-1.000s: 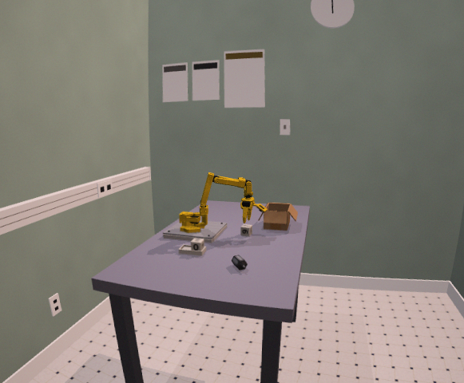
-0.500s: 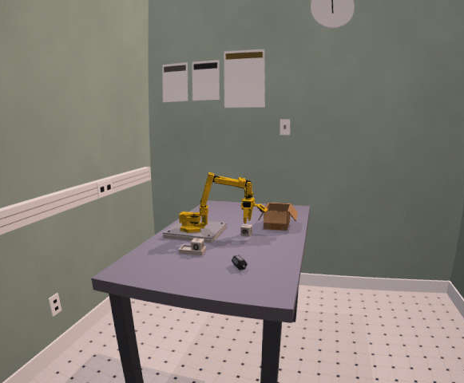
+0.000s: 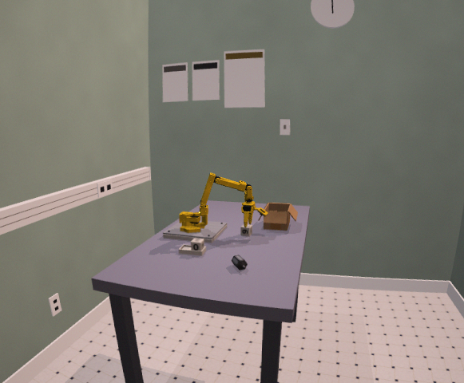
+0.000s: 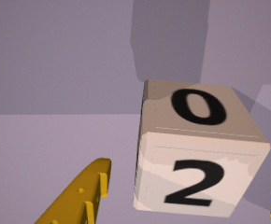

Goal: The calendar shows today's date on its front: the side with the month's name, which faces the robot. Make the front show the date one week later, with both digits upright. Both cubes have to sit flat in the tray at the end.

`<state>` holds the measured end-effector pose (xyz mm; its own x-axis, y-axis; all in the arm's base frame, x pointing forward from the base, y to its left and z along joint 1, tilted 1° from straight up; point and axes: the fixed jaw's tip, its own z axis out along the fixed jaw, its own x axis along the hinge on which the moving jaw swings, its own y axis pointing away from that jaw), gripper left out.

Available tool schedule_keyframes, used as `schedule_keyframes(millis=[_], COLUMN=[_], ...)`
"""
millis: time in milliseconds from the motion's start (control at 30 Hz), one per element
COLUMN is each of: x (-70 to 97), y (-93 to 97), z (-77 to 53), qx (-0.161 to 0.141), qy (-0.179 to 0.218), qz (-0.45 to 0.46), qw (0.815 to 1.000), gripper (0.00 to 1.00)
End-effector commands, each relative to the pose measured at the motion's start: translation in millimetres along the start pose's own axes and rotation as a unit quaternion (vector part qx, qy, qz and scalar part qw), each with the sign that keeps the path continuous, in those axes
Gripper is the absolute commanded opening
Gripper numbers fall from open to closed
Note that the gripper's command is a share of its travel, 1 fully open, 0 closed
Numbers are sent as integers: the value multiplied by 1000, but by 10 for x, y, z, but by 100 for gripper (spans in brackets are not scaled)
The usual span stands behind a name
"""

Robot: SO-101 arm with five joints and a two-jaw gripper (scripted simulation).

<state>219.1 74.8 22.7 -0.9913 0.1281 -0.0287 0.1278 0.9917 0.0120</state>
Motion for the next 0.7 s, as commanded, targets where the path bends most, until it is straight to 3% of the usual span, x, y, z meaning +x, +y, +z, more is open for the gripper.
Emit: schedule_keyframes(millis=[0,667], x=[39,52], y=[3,-2], z=[112,237], qx=[4,4], qy=[11,11], qz=[2,2], qw=[1000,1000], gripper=[35,35])
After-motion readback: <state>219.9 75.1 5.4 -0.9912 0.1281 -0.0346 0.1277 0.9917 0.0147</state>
